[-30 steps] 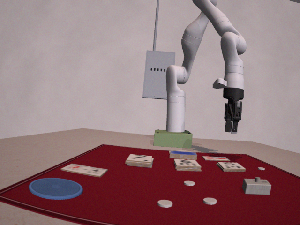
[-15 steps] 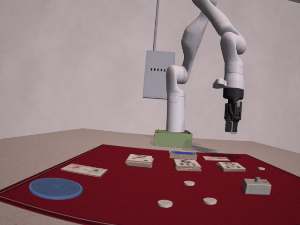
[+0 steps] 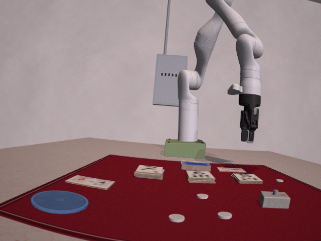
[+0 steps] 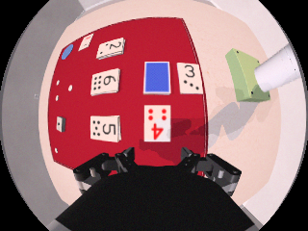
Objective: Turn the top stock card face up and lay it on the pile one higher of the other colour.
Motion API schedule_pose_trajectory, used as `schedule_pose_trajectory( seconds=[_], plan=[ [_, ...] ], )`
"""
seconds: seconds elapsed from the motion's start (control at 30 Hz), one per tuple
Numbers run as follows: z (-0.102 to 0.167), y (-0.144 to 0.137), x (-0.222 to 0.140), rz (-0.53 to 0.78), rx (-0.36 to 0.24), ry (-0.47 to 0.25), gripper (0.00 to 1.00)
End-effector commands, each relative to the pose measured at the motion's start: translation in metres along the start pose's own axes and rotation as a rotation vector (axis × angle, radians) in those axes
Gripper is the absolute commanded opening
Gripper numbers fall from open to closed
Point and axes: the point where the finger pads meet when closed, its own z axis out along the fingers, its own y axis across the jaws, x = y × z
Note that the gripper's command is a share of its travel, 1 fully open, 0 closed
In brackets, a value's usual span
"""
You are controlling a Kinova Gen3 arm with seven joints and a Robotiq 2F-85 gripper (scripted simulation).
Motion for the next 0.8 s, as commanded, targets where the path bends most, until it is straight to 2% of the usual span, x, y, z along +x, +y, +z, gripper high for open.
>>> schedule_pose_trajectory(
  seconds=[0.0,0.53,0.77],
  plan=[
    [-0.0007,-0.0007,-0.0005,0.0,0.005,-0.006,0.85],
    [0.0022,0.0025,0.0035,0.111,-0.008,0.001,0.85],
    [0.0057,0.0064,0.0083,0.251,-0.021,0.011,0.85]
  ],
)
